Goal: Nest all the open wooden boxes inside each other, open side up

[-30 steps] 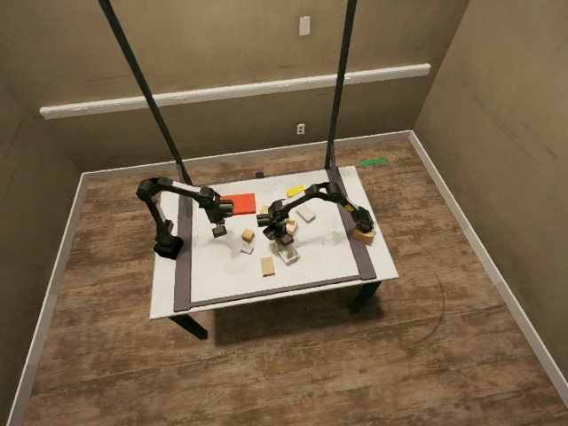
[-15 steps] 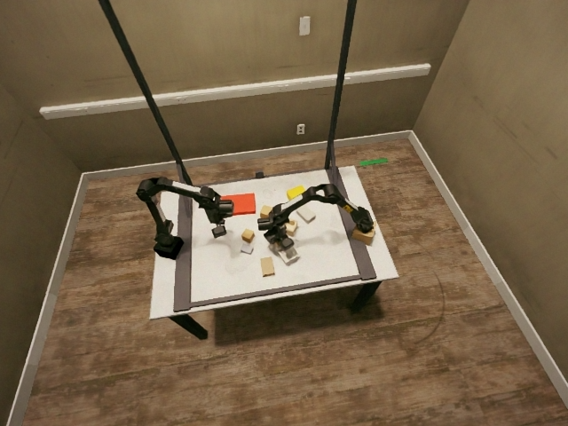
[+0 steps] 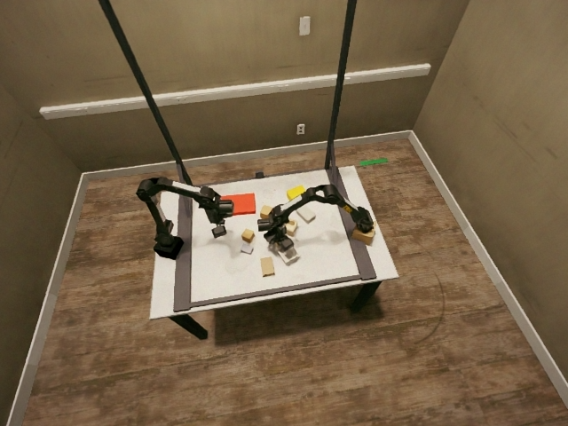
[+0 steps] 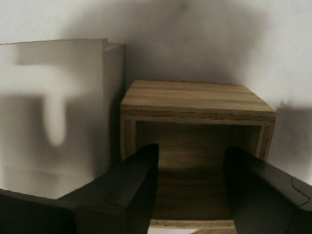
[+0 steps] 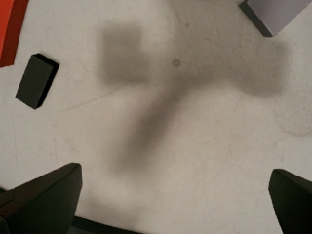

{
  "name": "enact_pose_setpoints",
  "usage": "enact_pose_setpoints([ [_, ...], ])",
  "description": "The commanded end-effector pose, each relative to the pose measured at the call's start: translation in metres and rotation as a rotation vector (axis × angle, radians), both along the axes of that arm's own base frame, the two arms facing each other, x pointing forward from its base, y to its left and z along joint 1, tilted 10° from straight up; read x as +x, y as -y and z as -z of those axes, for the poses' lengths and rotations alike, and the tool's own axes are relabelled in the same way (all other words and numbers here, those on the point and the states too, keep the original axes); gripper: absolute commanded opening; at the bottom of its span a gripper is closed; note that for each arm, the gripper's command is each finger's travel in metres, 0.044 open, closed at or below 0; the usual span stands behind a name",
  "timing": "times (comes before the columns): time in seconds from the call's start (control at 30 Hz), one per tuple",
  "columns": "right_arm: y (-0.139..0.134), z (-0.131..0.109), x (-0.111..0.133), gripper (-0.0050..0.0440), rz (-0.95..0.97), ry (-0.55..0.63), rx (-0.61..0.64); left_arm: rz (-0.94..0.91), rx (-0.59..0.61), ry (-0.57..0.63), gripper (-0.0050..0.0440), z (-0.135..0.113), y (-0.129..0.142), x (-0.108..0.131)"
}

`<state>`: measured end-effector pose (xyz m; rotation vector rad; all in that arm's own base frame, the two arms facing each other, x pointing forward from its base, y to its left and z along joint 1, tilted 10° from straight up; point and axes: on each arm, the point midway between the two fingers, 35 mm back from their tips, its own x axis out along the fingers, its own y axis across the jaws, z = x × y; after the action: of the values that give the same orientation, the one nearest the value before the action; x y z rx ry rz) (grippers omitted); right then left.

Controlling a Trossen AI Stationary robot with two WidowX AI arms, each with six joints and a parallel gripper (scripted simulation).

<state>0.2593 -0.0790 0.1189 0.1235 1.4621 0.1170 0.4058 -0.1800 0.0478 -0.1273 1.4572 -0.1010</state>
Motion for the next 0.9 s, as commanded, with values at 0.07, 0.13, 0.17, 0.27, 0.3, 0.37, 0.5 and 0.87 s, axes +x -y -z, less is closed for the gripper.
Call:
enact_pose_setpoints([
  [0.07,0.002,-0.008,0.003,0.0400,0.001,0.027,-0.008,-0.001,-0.012,0.030,0.0206,-0.012,0.002,0.003],
  [0.13,0.002,-0.008,0.003,0.0400,0.001,0.027,-0.008,-0.001,-0.012,0.030,0.0206,-0.012,0.002,0.003],
  [0.17,0.002,-0.008,0.003,0.0400,0.001,0.027,-0.008,-0.001,-0.012,0.030,0.0206,-0.012,0.002,0.003],
  [0.27,0.002,-0.008,0.003,0.0400,0.001,0.027,-0.008,-0.001,-0.012,0.030,0.0206,-0.012,0.002,0.003],
  [0.3,0.002,-0.008,0.003,0.0400,0.001,0.027,-0.008,-0.001,-0.012,0.030,0.0206,-0.012,0.002,0.003],
  [0.37,0.002,-0.008,0.003,0.0400,0.001,0.027,-0.008,-0.001,-0.012,0.030,0.0206,-0.012,0.002,0.003],
  [0.5,0.002,-0.008,0.003,0.0400,0.001,0.027,-0.008,-0.001,-0.022,0.054,0.0206,-0.027,0.002,0.006],
  [0.87,0.002,-0.008,0.003,0.0400,0.001,0.027,-0.008,0.001,-0.023,0.054,0.0206,-0.081,-0.008,-0.003],
])
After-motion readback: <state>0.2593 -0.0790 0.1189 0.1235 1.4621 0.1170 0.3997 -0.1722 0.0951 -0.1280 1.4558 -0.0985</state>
